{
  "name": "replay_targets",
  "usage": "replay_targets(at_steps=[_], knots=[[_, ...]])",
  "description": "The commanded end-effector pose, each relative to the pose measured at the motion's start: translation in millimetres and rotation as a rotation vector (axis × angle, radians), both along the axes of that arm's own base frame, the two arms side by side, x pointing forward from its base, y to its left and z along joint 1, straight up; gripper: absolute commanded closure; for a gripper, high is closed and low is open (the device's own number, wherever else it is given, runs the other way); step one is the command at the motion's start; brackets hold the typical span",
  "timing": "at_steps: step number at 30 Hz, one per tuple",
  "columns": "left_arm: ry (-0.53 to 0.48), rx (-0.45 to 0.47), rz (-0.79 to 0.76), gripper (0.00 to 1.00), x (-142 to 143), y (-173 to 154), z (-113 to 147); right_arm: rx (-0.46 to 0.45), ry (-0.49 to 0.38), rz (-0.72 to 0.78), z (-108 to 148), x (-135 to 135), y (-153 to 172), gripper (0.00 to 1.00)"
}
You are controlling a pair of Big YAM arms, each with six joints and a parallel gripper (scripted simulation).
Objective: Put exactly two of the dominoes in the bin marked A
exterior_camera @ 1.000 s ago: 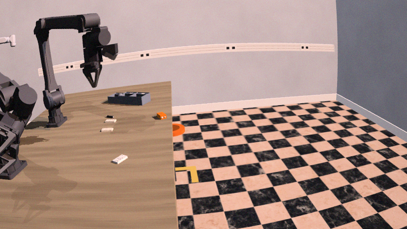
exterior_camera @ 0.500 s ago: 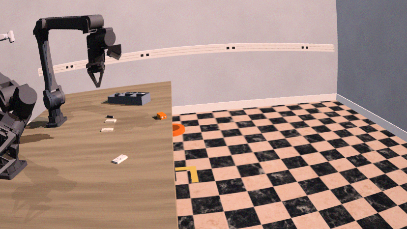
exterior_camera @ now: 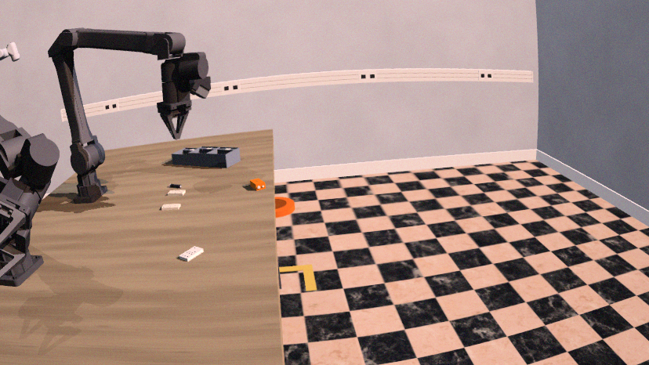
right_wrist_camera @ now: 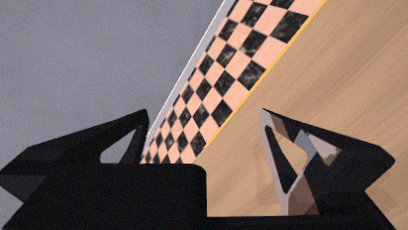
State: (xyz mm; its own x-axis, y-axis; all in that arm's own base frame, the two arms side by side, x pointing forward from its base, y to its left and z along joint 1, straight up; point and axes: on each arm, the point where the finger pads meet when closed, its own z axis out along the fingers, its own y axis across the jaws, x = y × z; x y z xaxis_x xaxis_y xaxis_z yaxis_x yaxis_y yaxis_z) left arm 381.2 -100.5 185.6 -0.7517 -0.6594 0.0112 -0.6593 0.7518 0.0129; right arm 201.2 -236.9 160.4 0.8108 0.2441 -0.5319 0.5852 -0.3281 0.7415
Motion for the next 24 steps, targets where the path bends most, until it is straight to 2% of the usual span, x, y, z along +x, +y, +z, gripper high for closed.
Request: replay_targets(at_steps=[1, 9, 10, 12, 21, 24], knots=[[-0.026, -0.005, 0.157, 0.91, 3, 28, -3, -0.003, -0.007, -0.008, 3, 0, -2, 0.0], [-0.037, -0.001, 0.441, 0.91, 11, 92, -26, -0.003, -0.007, -0.008, 3, 0, -2, 0.0], [-0.018, 0.003, 0.446, 0.91, 13, 100, -36, -0.003, -0.007, -0.008, 3, 0, -2, 0.0], [-0.018, 0.003, 0.446, 0.91, 13, 100, -36, -0.003, -0.007, -0.008, 3, 0, -2, 0.0], [-0.018, 0.001, 0.424, 0.91, 21, 172, -56, -0.003, -0.007, -0.008, 3, 0, -2, 0.0], [-0.076, 0.002, 0.424, 0.91, 45, 201, -42, -0.003, -0.007, -0.008, 3, 0, -2, 0.0]])
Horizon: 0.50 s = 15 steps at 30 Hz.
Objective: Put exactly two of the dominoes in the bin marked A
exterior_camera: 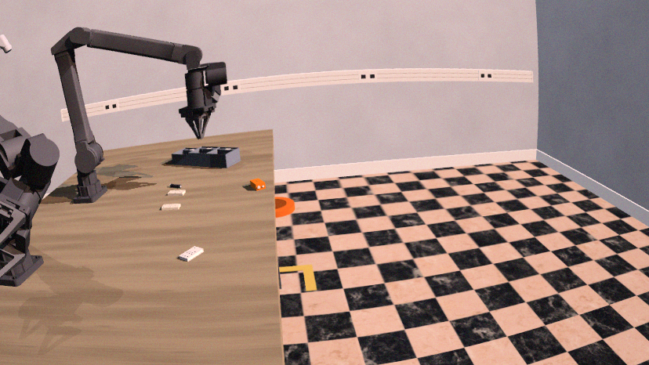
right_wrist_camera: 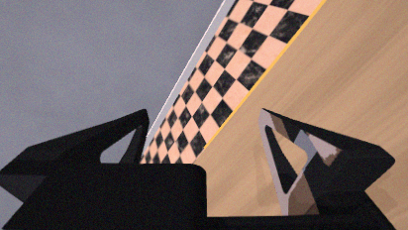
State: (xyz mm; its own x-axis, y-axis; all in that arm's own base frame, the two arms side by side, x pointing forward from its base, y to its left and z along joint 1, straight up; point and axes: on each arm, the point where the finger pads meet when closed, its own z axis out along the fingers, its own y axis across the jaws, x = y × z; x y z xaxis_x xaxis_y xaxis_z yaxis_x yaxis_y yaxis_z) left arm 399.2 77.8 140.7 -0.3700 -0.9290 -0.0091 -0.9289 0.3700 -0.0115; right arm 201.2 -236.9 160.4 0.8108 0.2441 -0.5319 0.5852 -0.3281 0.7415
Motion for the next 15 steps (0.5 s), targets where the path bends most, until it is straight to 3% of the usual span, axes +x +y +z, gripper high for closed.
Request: replay_targets(at_steps=[1, 5, 15], knots=[[-0.042, 0.011, -0.048, 0.91, 28, 31, 1, -0.003, -0.007, -0.008, 3, 0, -2, 0.0], [-0.042, 0.012, -0.048, 0.91, 30, 48, -4, -0.003, -0.007, -0.008, 3, 0, -2, 0.0], [-0.038, 0.019, -0.048, 0.91, 38, 132, -27, -0.003, -0.007, -0.008, 3, 0, -2, 0.0]])
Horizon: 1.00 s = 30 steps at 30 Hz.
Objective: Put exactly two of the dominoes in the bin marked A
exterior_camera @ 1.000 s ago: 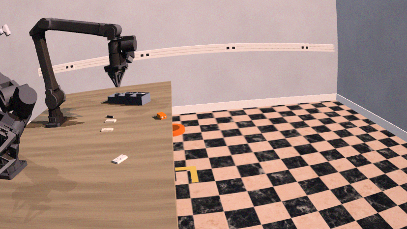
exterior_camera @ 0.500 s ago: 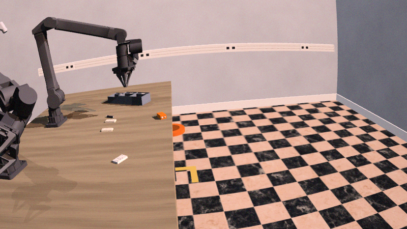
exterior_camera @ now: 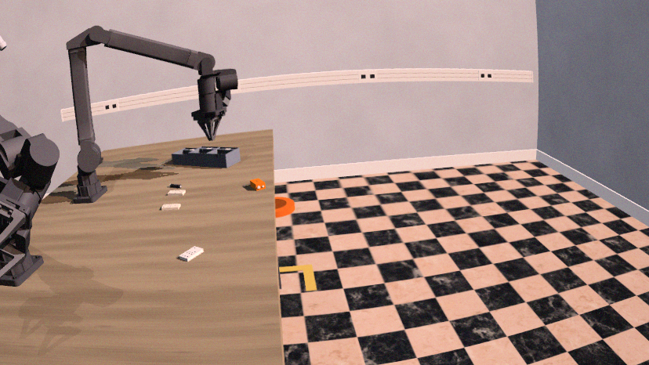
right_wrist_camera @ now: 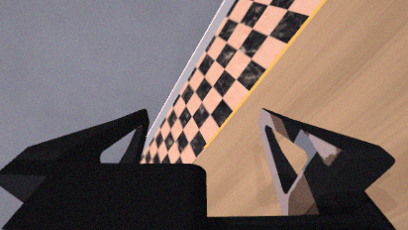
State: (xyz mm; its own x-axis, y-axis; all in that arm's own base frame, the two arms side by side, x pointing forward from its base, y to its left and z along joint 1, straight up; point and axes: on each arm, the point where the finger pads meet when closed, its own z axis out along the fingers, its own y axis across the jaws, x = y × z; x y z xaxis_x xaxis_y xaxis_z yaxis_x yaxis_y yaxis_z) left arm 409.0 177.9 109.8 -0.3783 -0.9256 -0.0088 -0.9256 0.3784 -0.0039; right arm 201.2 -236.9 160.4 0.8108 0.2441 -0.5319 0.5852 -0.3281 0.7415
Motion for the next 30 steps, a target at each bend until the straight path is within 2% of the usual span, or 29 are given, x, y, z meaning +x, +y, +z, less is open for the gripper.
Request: replay_targets(at_steps=[1, 5, 7, 10, 16, 17, 19, 30], knots=[[-0.044, 0.017, -0.039, 0.91, 29, 40, 2, -0.003, -0.007, -0.008, 3, 0, -2, 0.0], [-0.043, 0.019, -0.039, 0.91, 32, 73, -8, -0.003, -0.007, -0.008, 3, 0, -2, 0.0], [-0.043, 0.019, -0.039, 0.91, 32, 73, -8, -0.003, -0.007, -0.008, 3, 0, -2, 0.0], [-0.033, 0.016, -0.039, 0.91, 32, 93, -14, -0.003, -0.007, -0.008, 3, 0, -2, 0.0], [-0.041, 0.022, -0.062, 0.91, 41, 84, -16, -0.003, -0.007, -0.008, 3, 0, -2, 0.0], [-0.04, 0.022, -0.051, 0.91, 39, 89, -19, -0.003, -0.007, -0.008, 3, 0, -2, 0.0], [0.008, -0.007, -0.041, 0.91, 16, 82, -44, -0.003, -0.007, -0.008, 3, 0, -2, 0.0], [0.008, -0.007, -0.045, 0.91, 18, 77, -68, -0.003, -0.007, -0.008, 3, 0, -2, 0.0]])
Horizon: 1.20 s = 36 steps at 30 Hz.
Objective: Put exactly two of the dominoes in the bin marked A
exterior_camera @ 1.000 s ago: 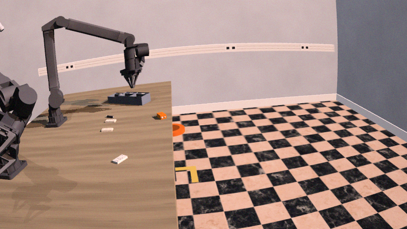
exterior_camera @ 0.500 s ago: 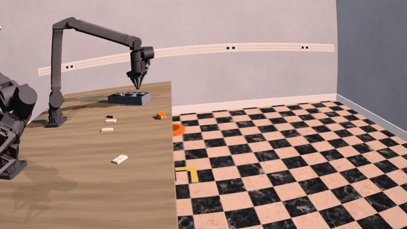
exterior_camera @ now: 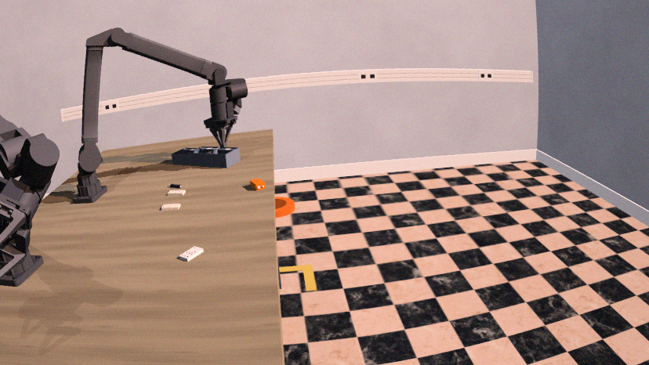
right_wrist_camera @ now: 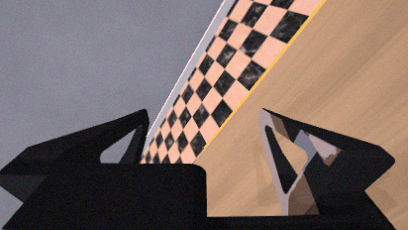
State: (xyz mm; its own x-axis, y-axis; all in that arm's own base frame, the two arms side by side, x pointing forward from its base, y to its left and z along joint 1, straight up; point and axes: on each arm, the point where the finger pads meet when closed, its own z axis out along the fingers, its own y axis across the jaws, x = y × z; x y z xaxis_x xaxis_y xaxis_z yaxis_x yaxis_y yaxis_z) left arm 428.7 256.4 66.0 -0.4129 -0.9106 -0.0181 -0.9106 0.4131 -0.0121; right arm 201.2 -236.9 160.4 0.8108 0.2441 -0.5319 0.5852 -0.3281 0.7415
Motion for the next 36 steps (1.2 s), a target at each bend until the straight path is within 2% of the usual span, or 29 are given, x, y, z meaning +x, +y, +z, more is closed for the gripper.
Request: replay_targets(at_steps=[1, 9, 36], knots=[[0.019, -0.012, -0.007, 0.91, -1, -1, -27, -0.003, -0.007, -0.008, 3, 0, -2, 0.0], [0.02, -0.013, -0.007, 0.91, -2, -1, -49, -0.003, -0.007, -0.008, 3, 0, -2, 0.0], [0.02, -0.013, -0.003, 0.91, -7, 0, -53, -0.003, -0.007, -0.008, 3, 0, -2, 0.0]])
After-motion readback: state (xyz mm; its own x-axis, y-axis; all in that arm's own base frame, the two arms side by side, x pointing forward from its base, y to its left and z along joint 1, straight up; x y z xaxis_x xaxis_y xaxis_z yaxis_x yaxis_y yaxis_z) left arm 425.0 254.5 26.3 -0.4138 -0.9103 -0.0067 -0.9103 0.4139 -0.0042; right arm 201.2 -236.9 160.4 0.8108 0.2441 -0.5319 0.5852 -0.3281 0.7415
